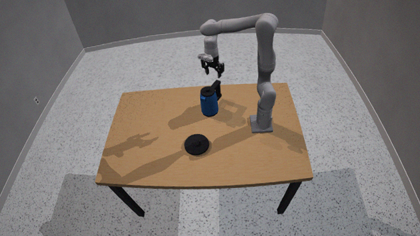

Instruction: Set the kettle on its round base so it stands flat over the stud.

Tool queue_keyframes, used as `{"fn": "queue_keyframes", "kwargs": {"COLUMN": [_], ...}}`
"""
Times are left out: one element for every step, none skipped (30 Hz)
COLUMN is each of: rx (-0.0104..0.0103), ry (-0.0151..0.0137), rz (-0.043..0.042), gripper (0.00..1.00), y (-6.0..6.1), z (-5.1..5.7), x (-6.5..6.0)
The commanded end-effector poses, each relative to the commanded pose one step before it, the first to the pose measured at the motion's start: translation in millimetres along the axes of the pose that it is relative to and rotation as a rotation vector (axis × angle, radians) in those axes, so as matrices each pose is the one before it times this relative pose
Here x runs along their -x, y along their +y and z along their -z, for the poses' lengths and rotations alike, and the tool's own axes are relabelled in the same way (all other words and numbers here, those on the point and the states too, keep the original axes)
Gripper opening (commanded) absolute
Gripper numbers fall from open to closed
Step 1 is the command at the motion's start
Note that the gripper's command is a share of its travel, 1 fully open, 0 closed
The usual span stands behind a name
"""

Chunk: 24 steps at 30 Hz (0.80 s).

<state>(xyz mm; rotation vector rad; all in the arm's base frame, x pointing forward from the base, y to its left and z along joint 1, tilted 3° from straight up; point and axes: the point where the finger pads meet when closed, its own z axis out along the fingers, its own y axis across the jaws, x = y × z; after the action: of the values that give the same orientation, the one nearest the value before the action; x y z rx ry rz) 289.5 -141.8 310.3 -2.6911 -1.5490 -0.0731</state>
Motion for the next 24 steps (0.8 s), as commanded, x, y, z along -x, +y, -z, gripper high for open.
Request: {"fn": "queue_keyframes", "kwargs": {"rx": [-0.00590,0.00007,-0.00005,0.00001,0.00004,-0.00003,0.00001,0.00003,-0.00002,0.00000,0.00002,-0.00001,0.00000,0.00001,0.00000,0.00000,0.00000,0.00000,0.00000,0.00001,0.00000,0.00000,-0.00001,0.00001], "ry": [-0.00639,-0.00003,0.00002,0.00000,-0.00002,0.00001,0.00000,-0.00001,0.00000,0.00000,-0.00001,0.00000,0.00000,0.00000,-0.00001,0.00000,0.00000,0.00000,0.00001,-0.00001,-0.00001,0.00000,0.00001,-0.00002], "rz": [-0.00932,0.00004,-0.00004,0.00000,0.00003,-0.00004,0.00001,0.00003,-0.00004,0.00001,0.00003,-0.00004,0.00001,0.00005,-0.00005,0.00000,0.00000,-0.00001,0.00003,-0.00001,-0.00002,0.00001,0.00004,-0.00003], "gripper": [0.80,0.80,0.80,0.80,0.80,0.80,0.80,0.80,0.80,0.80,0.80,0.80,0.80,0.80,0.80,0.80,0.80,0.80,0.80,0.80,0.80,0.80,0.80,0.80], "y": [4.43,2.26,2.29,2.25,2.22,2.25,2.21,2.17,2.21,2.14,2.10,2.13,2.06,1.98,2.03,0.00,0.00,1.95,1.86,1.85,1.80,1.71,1.60,1.61], "z": [-1.91,0.00,0.01,0.00,-0.01,0.01,0.00,-0.01,0.02,0.00,-0.01,0.02,0.00,-0.02,0.02,0.00,0.00,0.00,-0.02,0.01,0.01,-0.01,-0.02,0.02], "x": [5.39,2.61,2.54,2.55,2.55,2.51,2.51,2.49,2.46,2.44,2.41,2.37,2.34,2.29,2.26,0.00,0.00,2.20,2.14,2.08,2.02,1.94,1.86,1.79]}}
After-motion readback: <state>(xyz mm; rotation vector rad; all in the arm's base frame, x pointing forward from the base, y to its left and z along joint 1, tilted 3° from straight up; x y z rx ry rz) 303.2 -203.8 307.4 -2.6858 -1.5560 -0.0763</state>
